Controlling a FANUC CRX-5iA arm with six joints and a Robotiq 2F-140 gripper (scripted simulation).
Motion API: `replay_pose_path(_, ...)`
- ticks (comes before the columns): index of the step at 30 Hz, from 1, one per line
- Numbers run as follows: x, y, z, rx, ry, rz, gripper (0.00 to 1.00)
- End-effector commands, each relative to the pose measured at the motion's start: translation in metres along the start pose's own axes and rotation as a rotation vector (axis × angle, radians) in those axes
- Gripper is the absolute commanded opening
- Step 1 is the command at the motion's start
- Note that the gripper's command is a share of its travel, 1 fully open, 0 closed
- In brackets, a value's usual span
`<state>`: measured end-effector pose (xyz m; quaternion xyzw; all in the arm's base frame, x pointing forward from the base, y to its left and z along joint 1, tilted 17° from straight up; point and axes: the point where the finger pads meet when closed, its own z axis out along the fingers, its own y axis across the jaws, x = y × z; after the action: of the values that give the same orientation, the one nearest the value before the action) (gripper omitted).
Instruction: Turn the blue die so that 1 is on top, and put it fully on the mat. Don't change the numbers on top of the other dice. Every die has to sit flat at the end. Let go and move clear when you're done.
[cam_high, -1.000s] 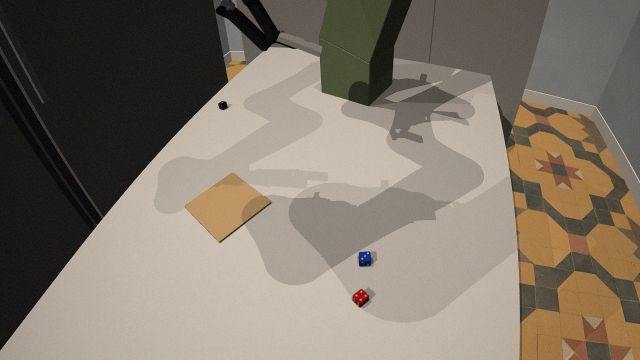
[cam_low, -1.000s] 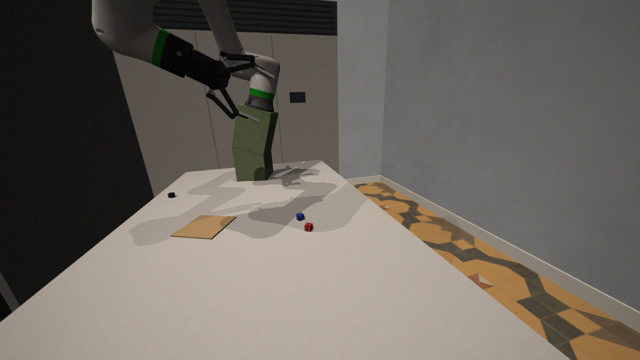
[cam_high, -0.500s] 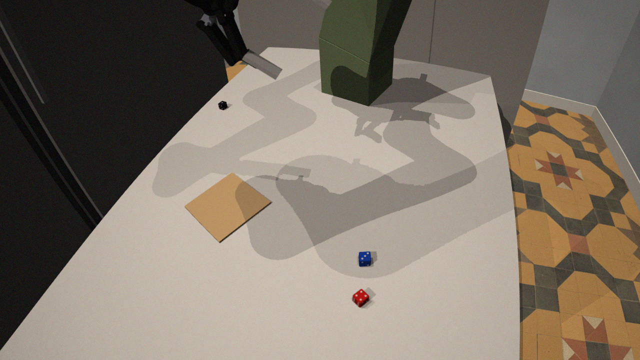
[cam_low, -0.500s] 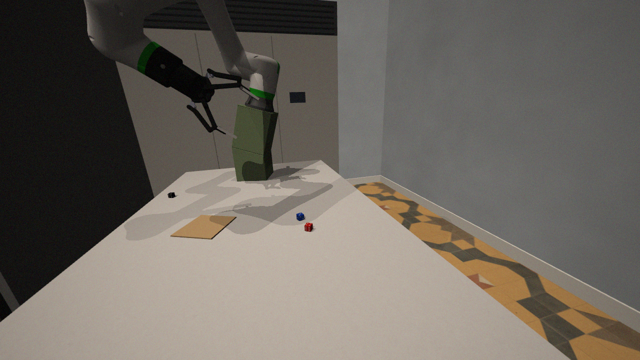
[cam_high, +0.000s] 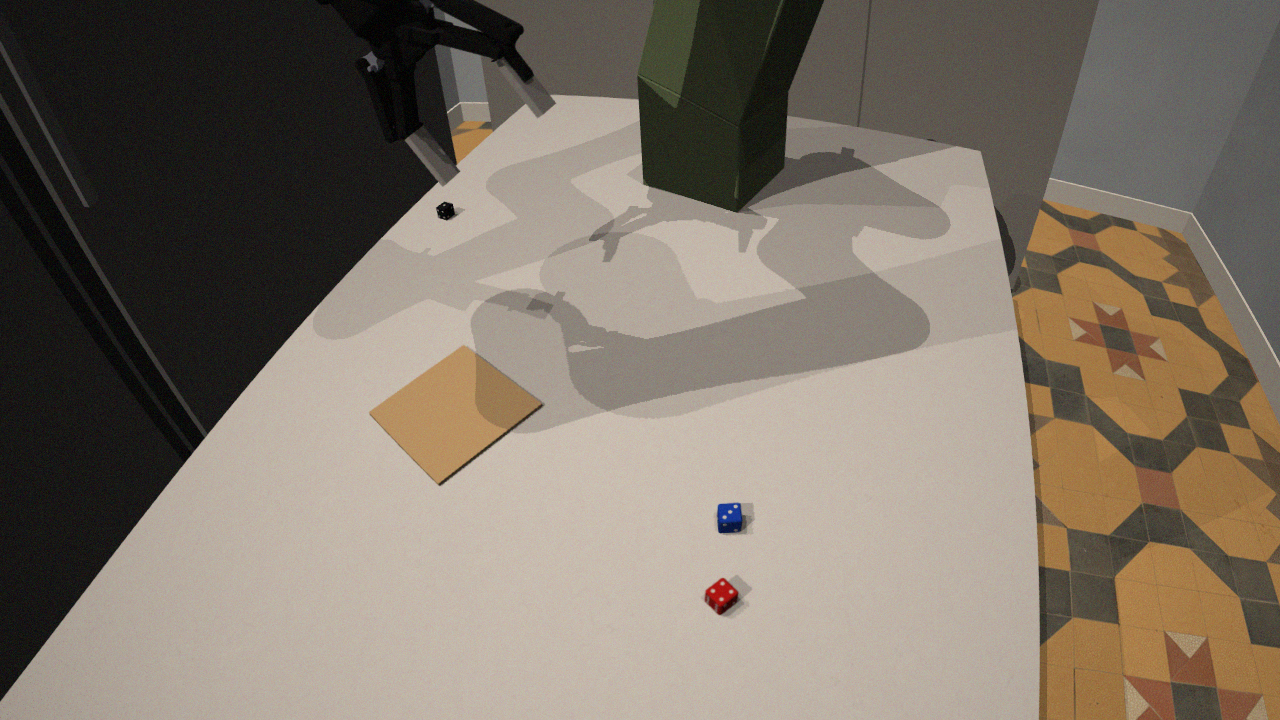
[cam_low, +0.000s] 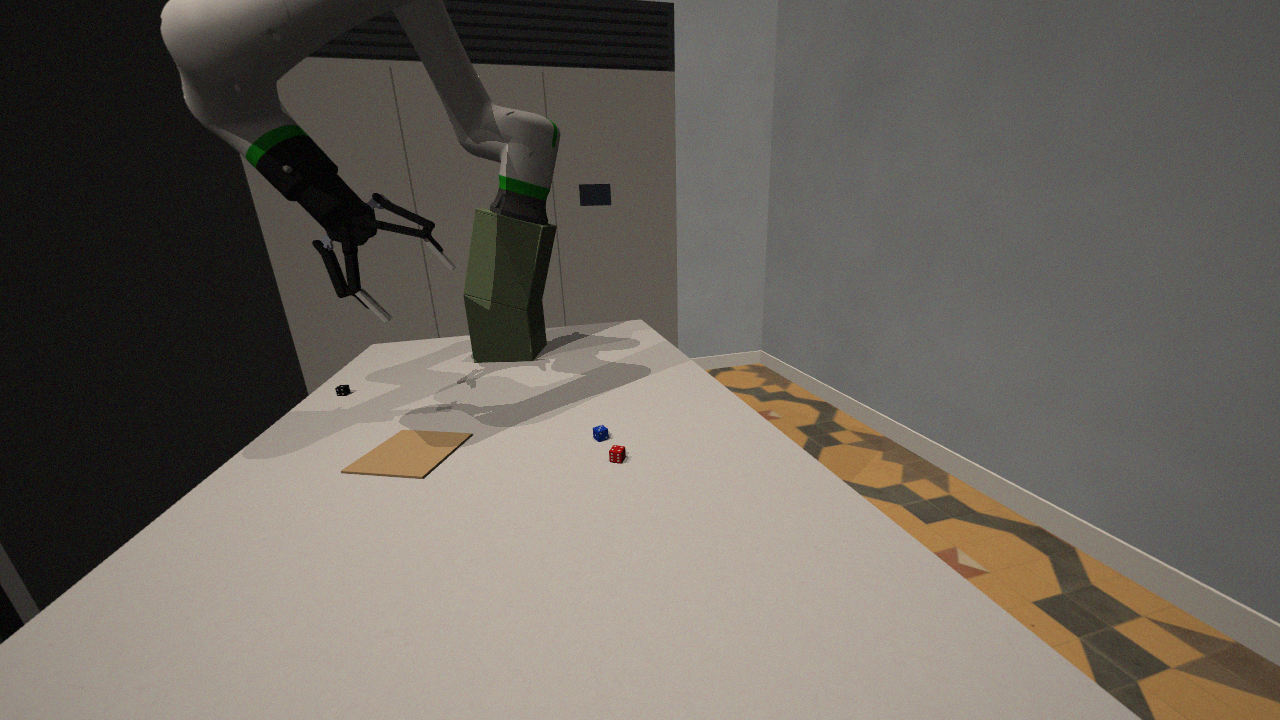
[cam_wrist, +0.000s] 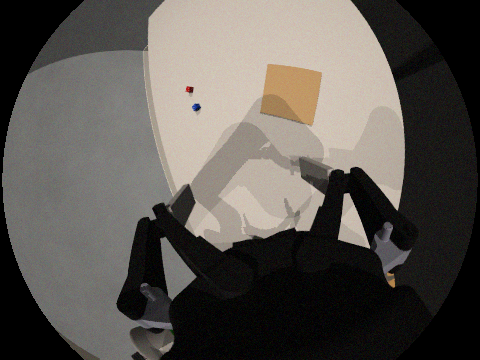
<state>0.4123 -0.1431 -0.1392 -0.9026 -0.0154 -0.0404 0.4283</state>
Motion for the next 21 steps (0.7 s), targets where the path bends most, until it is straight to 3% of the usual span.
replay_pose_path(1, -0.033, 0.065, -0.007, -0.149, 0.028, 0.022, 1.00)
replay_pose_path(6, -0.039, 0.076, -0.008, -0.149, 0.028, 0.022, 1.00)
replay_pose_path(7, -0.066, 0.114, -0.017, -0.235, 0.030, 0.027, 1.00)
replay_pose_path(9, -0.066, 0.114, -0.017, -0.235, 0.030, 0.027, 1.00)
replay_pose_path(10, -0.086, 0.140, -0.025, -0.314, 0.027, 0.027, 1.00)
replay_pose_path(13, -0.092, 0.148, -0.027, -0.314, 0.027, 0.027, 1.00)
replay_pose_path(14, -0.117, 0.176, -0.036, -0.385, 0.021, 0.024, 1.00)
replay_pose_path(16, -0.118, 0.177, -0.036, -0.385, 0.021, 0.024, 1.00)
replay_pose_path(17, -0.140, 0.201, -0.046, -0.446, 0.013, 0.019, 1.00)
replay_pose_path(19, -0.140, 0.201, -0.046, -0.446, 0.013, 0.019, 1.00)
replay_pose_path(20, -0.160, 0.219, -0.054, -0.496, 0.005, 0.012, 1.00)
replay_pose_path(21, -0.160, 0.219, -0.054, -0.496, 0.005, 0.012, 1.00)
